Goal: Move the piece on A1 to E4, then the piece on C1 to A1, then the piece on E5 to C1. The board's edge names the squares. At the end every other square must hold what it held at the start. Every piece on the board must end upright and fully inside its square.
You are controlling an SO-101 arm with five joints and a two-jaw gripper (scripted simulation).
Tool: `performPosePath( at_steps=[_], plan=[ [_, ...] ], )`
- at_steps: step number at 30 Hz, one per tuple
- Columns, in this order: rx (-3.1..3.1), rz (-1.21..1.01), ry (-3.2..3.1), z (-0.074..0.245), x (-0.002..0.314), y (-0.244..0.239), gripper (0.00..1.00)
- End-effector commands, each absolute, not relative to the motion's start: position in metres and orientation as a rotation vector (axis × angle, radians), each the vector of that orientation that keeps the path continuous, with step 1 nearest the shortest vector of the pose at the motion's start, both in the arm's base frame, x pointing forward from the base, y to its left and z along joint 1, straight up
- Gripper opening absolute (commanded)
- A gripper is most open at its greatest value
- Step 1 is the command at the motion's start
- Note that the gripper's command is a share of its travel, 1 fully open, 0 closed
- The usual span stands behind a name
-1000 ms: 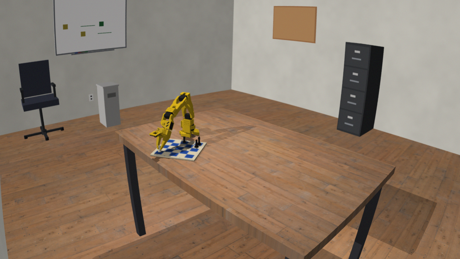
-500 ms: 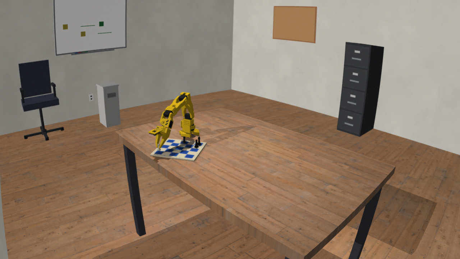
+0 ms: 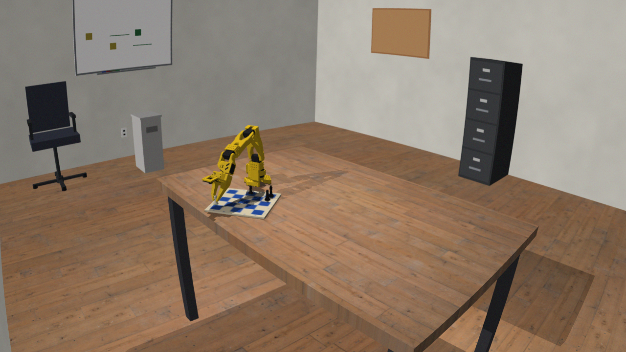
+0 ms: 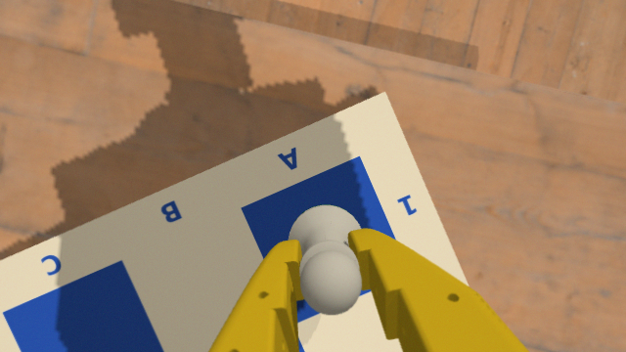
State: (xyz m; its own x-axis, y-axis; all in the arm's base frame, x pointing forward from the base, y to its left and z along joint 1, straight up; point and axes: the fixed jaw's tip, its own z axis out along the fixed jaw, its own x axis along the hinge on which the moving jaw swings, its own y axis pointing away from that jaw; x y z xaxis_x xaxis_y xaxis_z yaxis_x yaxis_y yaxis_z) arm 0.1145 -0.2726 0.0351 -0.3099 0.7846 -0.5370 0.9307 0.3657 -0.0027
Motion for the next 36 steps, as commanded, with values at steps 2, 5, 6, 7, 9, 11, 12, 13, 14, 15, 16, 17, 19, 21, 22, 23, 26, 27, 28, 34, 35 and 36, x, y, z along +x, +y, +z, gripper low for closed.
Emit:
performPosePath(
  at_steps=[2,5,6,7,9,11,12,13,14,15,16,17,19,21,22,23,26,27,28,34,35,36],
  plan=[
    [1.476,-0.427,2.203,0.029,0.116,-0.271,0.00],
    [1.476,-0.427,2.203,0.028,0.116,-0.271,0.00],
    [1.476,-0.427,2.203,0.028,0.116,-0.271,0.00],
    [1.476,-0.427,2.203,0.027,0.116,-0.271,0.00],
    [1.476,-0.427,2.203,0.027,0.116,-0.271,0.00],
    [1.476,-0.427,2.203,0.027,0.116,-0.271,0.00],
    [1.476,-0.427,2.203,0.027,0.116,-0.270,0.00],
    [1.476,-0.427,2.203,0.026,0.116,-0.270,0.00],
    [1.476,-0.427,2.203,0.025,0.116,-0.270,0.00],
    [1.476,-0.427,2.203,0.023,0.116,-0.269,0.00],
    [1.476,-0.426,2.203,0.021,0.115,-0.268,0.00],
    [1.476,-0.426,2.204,0.019,0.115,-0.267,0.00],
    [1.476,-0.426,2.204,0.019,0.115,-0.267,0.00],
    [1.476,-0.426,2.204,0.016,0.114,-0.266,0.00],
    [1.476,-0.426,2.204,0.015,0.114,-0.266,0.00],
    [1.476,-0.426,2.204,0.015,0.114,-0.266,0.00],
    [1.476,-0.426,2.204,0.015,0.114,-0.266,0.00],
    [1.476,-0.426,2.204,0.015,0.114,-0.266,0.00],
    [1.476,-0.426,2.204,0.015,0.114,-0.266,0.00],
    [1.476,-0.426,2.204,0.015,0.114,-0.266,0.01],
    [1.476,-0.426,2.204,0.015,0.114,-0.266,0.01],
    [1.476,-0.426,2.204,0.015,0.114,-0.266,0.01]
  ],
)
